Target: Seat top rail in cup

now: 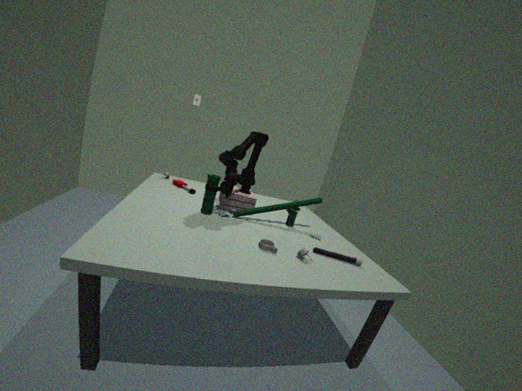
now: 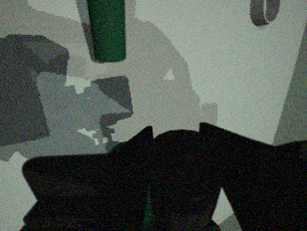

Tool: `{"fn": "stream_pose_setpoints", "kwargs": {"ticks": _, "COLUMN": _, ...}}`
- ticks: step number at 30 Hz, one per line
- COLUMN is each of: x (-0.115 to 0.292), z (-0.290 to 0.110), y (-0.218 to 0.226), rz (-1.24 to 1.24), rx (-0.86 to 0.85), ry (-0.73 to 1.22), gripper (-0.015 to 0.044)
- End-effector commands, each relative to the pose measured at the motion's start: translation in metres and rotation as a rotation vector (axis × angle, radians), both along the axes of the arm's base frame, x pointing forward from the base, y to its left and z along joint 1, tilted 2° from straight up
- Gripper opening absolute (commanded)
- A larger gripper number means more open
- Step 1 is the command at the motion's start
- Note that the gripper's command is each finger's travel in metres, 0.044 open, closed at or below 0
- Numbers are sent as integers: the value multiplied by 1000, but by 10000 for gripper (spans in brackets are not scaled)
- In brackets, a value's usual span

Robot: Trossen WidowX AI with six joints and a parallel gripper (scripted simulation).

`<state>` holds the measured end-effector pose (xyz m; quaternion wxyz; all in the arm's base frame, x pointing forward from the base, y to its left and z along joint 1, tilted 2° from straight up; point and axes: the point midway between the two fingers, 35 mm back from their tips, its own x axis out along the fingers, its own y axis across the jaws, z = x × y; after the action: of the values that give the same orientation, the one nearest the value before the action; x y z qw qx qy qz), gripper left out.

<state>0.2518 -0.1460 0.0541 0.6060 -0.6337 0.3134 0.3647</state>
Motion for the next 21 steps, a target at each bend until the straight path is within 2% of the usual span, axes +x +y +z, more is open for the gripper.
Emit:
{"fn": "stream_pose_setpoints", "kwargs": {"ticks": 1, "x": 0, "z": 0, "y": 0, "rz": 0, "rx": 0, "ry": 0, "gripper": 79}}
{"fn": "stream_pose_setpoints", "kwargs": {"ticks": 15, "x": 0, "z": 15, "y": 14, "rz": -1, "rx": 1, "ry": 2, "gripper": 440}}
{"fn": "stream_pose_setpoints", "kwargs": {"ticks": 21, "x": -2, "z": 31, "y": 30, "rz": -3, "rx": 3, "ry": 3, "gripper": 440}}
